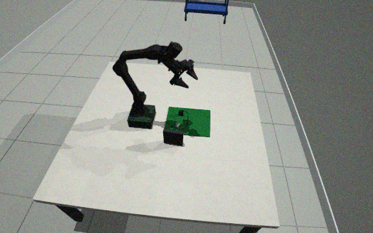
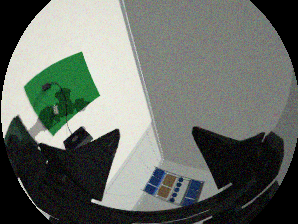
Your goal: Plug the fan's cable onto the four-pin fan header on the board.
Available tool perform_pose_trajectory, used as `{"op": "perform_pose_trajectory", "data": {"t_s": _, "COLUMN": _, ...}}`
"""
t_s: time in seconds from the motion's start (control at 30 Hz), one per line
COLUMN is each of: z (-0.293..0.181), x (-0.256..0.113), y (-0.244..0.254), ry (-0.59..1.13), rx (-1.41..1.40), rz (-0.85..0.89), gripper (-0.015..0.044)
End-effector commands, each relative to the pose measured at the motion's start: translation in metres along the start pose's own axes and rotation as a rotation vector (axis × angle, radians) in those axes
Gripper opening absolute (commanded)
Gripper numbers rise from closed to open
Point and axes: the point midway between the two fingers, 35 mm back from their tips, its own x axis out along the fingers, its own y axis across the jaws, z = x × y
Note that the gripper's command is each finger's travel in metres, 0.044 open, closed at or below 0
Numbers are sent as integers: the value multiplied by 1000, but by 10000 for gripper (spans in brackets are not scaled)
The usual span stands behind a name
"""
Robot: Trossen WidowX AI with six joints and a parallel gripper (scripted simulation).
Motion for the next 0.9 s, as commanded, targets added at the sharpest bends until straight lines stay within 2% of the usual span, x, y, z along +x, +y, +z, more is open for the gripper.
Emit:
{"op": "perform_pose_trajectory", "data": {"t_s": 0.0, "z": 35, "x": 33, "y": 61, "ry": -126, "rx": -457, "rz": 239, "gripper": 440}}
{"op": "perform_pose_trajectory", "data": {"t_s": 0.3, "z": 72, "x": 51, "y": 151, "ry": -434, "rx": -1103, "rz": 516, "gripper": 440}}
{"op": "perform_pose_trajectory", "data": {"t_s": 0.57, "z": 90, "x": 42, "y": 229, "ry": -851, "rx": -1625, "rz": 689, "gripper": 440}}
{"op": "perform_pose_trajectory", "data": {"t_s": 0.63, "z": 91, "x": 40, "y": 235, "ry": -898, "rx": -1669, "rz": 701, "gripper": 440}}
{"op": "perform_pose_trajectory", "data": {"t_s": 0.87, "z": 91, "x": 40, "y": 235, "ry": -898, "rx": -1669, "rz": 701, "gripper": 440}}
